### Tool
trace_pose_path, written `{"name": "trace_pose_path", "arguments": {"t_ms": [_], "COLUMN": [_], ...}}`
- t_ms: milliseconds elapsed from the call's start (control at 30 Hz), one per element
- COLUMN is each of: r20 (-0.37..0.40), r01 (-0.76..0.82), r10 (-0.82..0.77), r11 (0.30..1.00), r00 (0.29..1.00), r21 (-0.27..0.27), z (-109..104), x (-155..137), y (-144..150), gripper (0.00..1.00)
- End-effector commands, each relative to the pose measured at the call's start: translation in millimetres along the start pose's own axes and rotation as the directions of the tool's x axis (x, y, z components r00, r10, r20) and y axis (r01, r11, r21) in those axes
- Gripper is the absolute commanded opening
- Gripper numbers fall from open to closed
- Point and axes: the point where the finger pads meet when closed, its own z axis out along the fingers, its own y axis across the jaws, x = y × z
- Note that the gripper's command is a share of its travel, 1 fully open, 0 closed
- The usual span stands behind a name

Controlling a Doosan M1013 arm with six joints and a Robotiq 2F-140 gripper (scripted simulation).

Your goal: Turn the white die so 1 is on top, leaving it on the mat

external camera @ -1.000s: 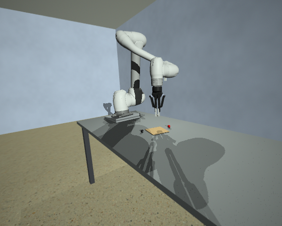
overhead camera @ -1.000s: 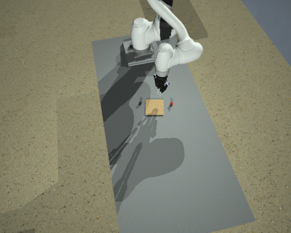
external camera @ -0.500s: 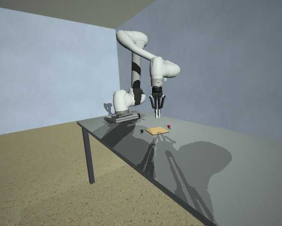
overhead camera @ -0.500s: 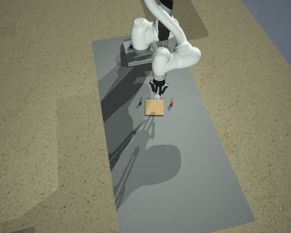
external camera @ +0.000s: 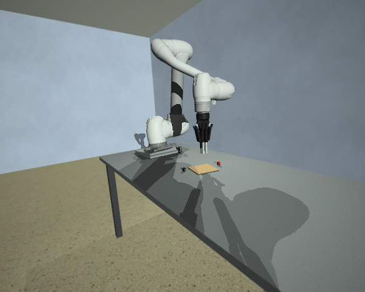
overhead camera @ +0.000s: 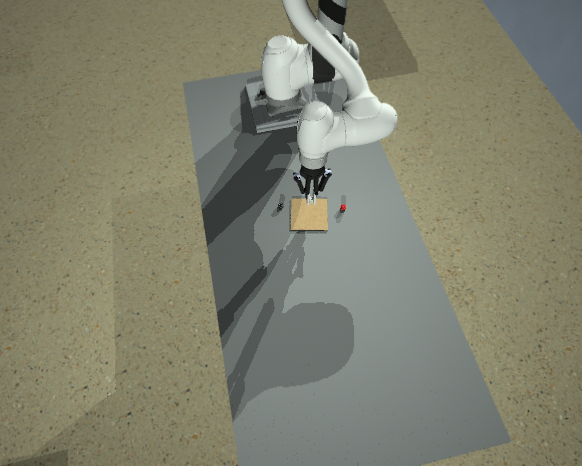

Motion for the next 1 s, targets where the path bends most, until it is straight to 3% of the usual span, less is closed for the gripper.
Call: {"name": "trace_pose_path", "arguments": {"t_ms": [0, 133, 233, 333, 433, 500, 700, 900, 967], "r20": [-0.001, 0.022, 0.107, 0.249, 0.255, 0.375, 0.535, 0.674, 0.674], "r01": [0.033, 0.033, 0.033, 0.033, 0.033, 0.034, 0.029, 0.046, 0.046], "r10": [-0.033, -0.033, -0.032, -0.031, -0.03, -0.029, -0.024, -0.02, -0.02], "r11": [0.999, 0.999, 0.999, 0.999, 0.999, 0.999, 1.0, 0.999, 0.999], "r00": [0.999, 0.999, 0.994, 0.968, 0.967, 0.926, 0.845, 0.738, 0.738], "r21": [-0.006, -0.006, -0.006, -0.006, -0.006, -0.007, -0.001, -0.021, -0.021], "z": [0.1, 0.4, 0.7, 1.4, 1.4, 2.2, 3.8, 7.0, 7.0], "x": [-1.5, -1.0, 1.0, 5.0, 5.2, 8.7, 13.1, 17.7, 17.7], "y": [-1.4, -1.4, -1.4, -1.4, -1.4, -1.4, -4.7, 1.0, 1.0], "gripper": [0.07, 0.07, 0.07, 0.07, 0.07, 0.07, 0.07, 0.07, 0.07]}}
